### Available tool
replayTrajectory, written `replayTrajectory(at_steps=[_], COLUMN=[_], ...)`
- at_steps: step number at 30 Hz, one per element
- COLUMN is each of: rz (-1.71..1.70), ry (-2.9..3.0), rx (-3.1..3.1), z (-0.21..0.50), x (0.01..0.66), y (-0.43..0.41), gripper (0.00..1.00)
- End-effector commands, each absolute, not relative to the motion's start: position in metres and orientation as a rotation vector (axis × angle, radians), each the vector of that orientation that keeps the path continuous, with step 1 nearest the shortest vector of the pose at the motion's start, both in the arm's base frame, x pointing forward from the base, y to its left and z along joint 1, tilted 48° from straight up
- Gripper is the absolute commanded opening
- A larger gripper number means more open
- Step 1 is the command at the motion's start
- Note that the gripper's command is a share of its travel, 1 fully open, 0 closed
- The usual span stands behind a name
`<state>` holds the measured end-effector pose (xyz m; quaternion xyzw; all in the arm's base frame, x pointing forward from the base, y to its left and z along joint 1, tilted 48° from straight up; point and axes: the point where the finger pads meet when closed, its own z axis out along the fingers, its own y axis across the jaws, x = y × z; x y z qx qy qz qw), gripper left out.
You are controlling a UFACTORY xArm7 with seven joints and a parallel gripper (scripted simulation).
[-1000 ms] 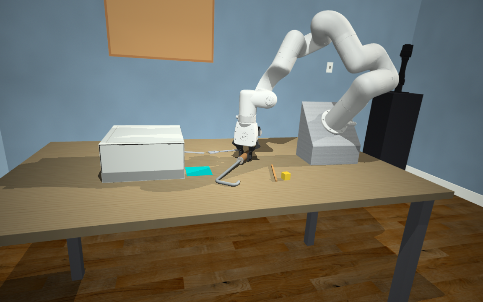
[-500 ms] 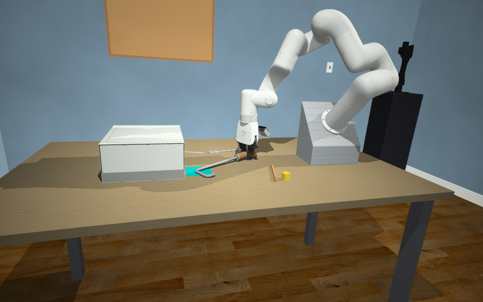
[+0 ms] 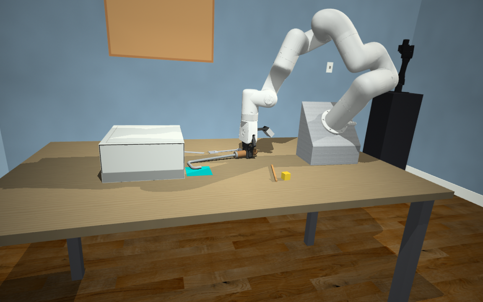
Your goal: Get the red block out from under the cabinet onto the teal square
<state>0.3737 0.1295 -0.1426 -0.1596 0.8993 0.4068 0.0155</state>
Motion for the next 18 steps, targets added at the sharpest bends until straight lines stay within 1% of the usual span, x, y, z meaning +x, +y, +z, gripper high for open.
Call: replayTrajectory(at_steps=[1, 18], rz=[1.27, 1.289], ry=[2.837, 2.901], rx=[-0.403, -0.238], z=[-0.1459, -0.1517], x=[0.3736, 0.3707], y=[0.1244, 0.1188], gripper=[0.0, 0.0])
